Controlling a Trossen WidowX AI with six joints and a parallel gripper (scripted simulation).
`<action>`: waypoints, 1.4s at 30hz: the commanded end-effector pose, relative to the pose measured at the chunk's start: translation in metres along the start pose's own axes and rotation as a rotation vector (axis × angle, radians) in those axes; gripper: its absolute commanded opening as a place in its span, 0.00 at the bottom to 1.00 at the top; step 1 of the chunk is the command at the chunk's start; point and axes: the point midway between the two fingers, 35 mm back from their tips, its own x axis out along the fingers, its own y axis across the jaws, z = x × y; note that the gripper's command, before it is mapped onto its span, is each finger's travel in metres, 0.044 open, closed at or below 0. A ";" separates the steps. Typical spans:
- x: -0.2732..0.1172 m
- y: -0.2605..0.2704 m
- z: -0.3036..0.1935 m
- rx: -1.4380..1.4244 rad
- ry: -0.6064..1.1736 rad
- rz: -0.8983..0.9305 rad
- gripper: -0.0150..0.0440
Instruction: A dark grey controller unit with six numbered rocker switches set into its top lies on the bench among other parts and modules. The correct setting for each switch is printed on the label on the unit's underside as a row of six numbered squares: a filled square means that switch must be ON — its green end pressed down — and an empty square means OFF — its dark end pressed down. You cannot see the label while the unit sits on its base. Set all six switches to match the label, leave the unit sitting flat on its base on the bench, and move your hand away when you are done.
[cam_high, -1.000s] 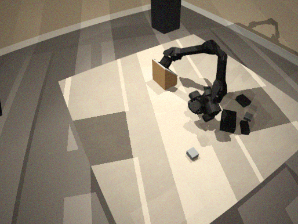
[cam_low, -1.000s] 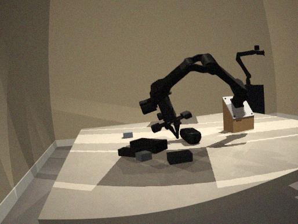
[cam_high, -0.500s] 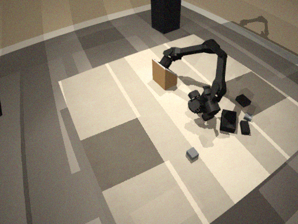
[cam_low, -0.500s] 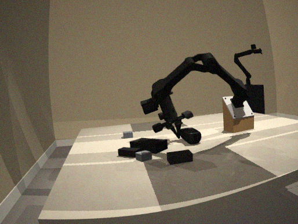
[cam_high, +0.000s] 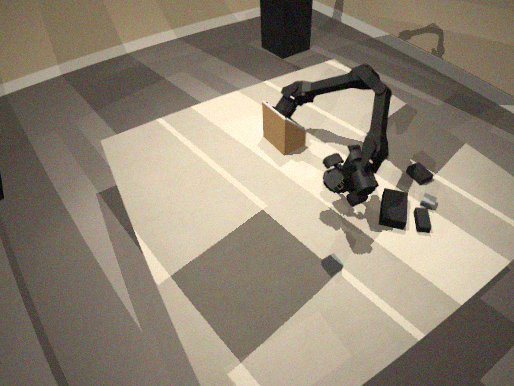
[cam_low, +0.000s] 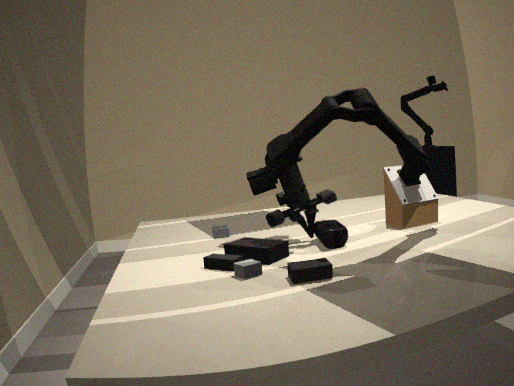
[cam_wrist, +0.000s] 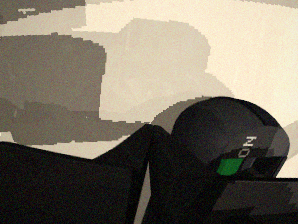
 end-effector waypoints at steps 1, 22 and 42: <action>0.005 -0.007 -0.001 0.007 0.003 -0.015 0.25; 0.013 -0.032 -0.001 0.008 0.003 -0.016 0.25; 0.018 -0.048 -0.001 0.008 0.003 -0.017 0.25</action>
